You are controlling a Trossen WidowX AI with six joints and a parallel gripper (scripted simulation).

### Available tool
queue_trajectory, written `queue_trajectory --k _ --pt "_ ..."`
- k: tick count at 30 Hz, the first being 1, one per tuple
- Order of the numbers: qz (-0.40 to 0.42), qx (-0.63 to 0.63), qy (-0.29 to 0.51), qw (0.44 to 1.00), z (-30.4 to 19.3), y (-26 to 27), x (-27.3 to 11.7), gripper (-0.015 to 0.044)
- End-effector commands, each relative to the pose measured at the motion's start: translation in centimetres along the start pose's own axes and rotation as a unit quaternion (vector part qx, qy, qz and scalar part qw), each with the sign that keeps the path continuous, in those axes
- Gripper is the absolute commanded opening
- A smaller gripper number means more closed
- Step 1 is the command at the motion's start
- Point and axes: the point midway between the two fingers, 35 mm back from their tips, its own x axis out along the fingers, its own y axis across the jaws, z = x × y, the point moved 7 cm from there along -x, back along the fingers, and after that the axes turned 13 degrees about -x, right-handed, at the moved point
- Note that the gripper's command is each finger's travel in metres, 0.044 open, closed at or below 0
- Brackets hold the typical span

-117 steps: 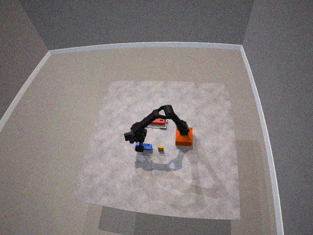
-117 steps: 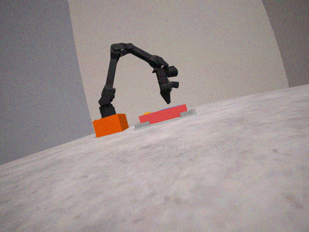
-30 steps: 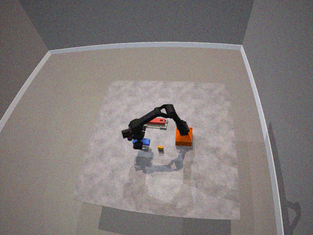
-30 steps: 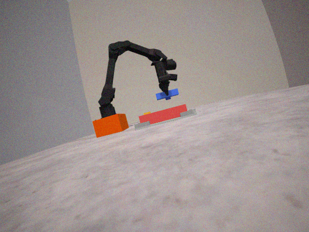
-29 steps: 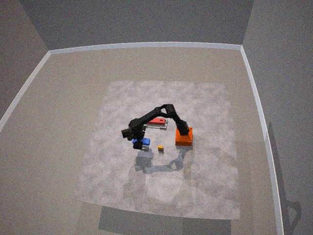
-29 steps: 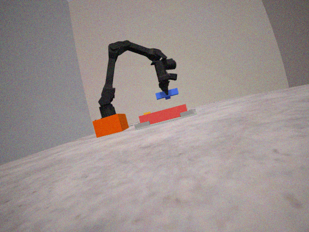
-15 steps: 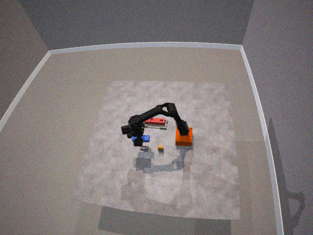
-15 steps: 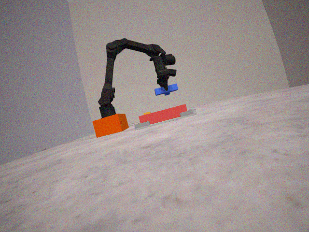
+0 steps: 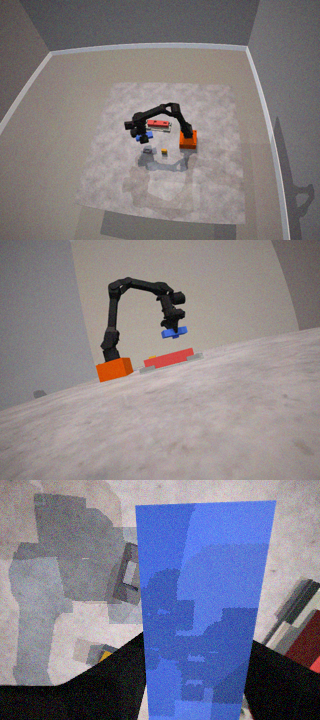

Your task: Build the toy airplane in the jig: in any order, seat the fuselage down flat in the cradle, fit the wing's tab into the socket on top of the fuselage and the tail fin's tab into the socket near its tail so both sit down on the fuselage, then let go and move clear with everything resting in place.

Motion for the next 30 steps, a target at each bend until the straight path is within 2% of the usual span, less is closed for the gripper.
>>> queue_trajectory --k 1,30 --pt "-0.002 -0.037 -0.001 0.999 -0.6 -1.1 0.2 0.0000" --pt "-0.005 -0.306 0.004 0.952 -6.2 -8.6 1.8 0.0000"
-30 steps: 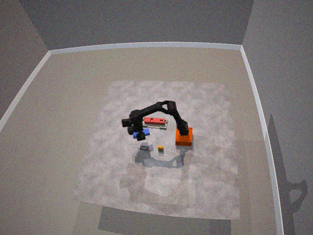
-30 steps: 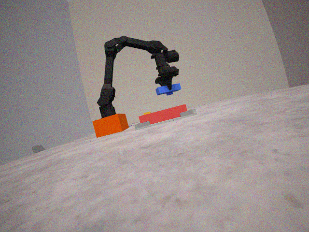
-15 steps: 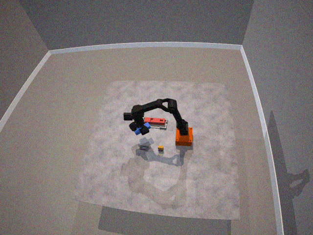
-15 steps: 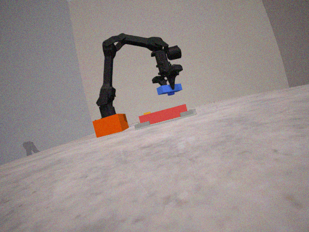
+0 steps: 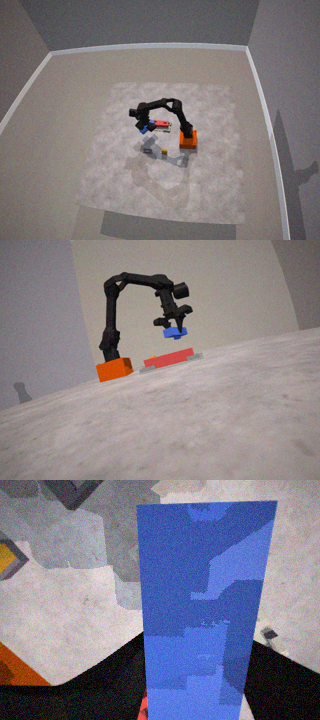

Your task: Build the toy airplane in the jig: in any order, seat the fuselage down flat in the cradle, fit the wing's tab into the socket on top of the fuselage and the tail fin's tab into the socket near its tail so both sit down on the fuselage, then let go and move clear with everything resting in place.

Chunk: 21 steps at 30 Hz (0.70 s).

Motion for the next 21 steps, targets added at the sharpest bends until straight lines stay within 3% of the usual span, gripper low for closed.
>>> queue_trajectory --k 1,21 --pt "-0.002 -0.037 0.003 0.999 -1.2 -0.3 0.2 0.0000" --pt "-0.001 -0.226 0.006 0.974 -7.5 -0.9 1.3 0.0000"
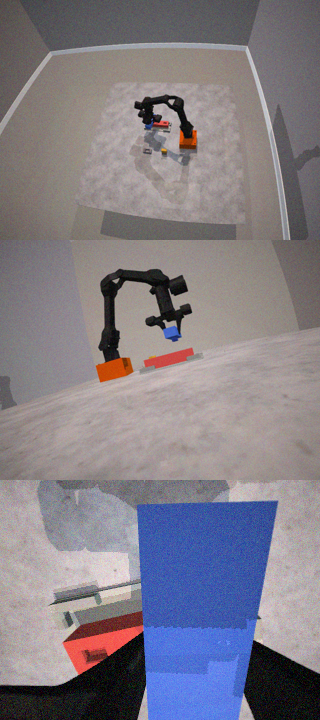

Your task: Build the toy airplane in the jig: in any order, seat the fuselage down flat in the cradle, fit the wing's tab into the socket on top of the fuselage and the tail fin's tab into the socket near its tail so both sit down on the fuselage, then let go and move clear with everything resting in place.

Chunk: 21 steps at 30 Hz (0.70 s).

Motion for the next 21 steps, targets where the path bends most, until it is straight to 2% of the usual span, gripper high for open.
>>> queue_trajectory --k 1,12,19,21 --pt "0.000 -0.037 0.004 0.999 -1.1 0.5 0.2 0.0000" --pt "0.001 -0.127 0.005 0.992 -3.8 1.7 0.7 0.0000" --pt "0.001 -0.127 0.005 0.992 -3.8 1.7 0.7 0.0184" --pt "0.001 -0.127 0.005 0.992 -3.8 1.7 0.7 0.0195"
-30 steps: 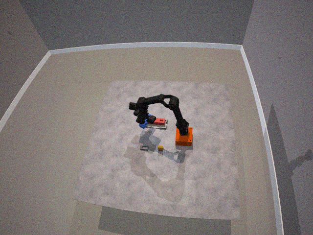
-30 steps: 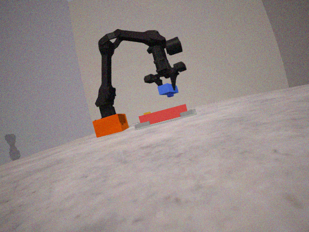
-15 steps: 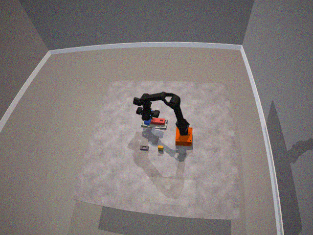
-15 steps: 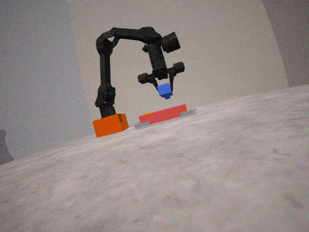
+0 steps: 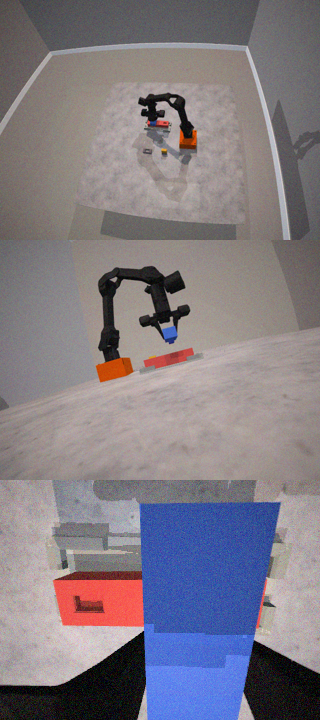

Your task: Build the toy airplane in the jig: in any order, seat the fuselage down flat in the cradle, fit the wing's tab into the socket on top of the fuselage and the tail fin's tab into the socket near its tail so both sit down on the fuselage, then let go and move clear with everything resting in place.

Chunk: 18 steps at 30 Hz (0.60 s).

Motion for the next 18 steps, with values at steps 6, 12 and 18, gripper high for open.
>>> queue_trajectory --k 6,12,18 --pt "0.000 -0.003 0.003 1.000 -0.07 0.02 -0.02 0.0195" --pt "0.000 -0.003 0.003 1.000 -0.18 0.03 -0.05 0.0195" --pt "0.000 -0.003 0.003 1.000 -0.21 0.00 0.68 0.0195"
